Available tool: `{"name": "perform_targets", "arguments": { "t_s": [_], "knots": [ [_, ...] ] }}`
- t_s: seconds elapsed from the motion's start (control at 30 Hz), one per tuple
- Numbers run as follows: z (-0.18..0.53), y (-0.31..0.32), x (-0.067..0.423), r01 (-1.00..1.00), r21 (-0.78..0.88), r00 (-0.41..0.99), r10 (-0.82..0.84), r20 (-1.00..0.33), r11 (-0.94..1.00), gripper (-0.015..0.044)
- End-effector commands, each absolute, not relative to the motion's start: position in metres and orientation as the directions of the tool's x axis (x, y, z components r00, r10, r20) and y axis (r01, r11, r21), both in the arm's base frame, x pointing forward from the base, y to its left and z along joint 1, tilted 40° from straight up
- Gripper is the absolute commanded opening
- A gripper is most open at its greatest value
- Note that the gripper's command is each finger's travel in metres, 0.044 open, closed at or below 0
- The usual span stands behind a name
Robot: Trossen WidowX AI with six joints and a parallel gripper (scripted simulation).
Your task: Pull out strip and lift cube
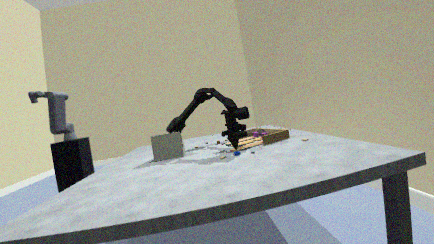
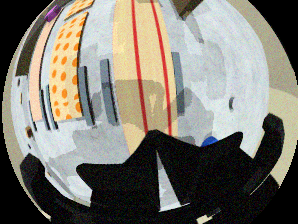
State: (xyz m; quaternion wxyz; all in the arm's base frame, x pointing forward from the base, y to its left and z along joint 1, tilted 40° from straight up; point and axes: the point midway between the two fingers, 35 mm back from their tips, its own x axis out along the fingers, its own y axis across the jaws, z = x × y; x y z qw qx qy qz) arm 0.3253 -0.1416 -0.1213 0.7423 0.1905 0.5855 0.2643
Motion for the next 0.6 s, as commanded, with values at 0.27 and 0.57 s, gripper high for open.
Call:
{"name": "perform_targets", "arguments": {
  "t_s": [0.27, 0.57],
  "knots": [
    [-0.131, -0.137, 0.300, -0.162, 0.601, 0.145, 0.622, -0.770, 0.782, 0.0000],
    [-0.134, -0.137, 0.287, -0.162, 0.601, 0.144, 0.622, -0.770, 0.782, 0.0000]
  ]
}}
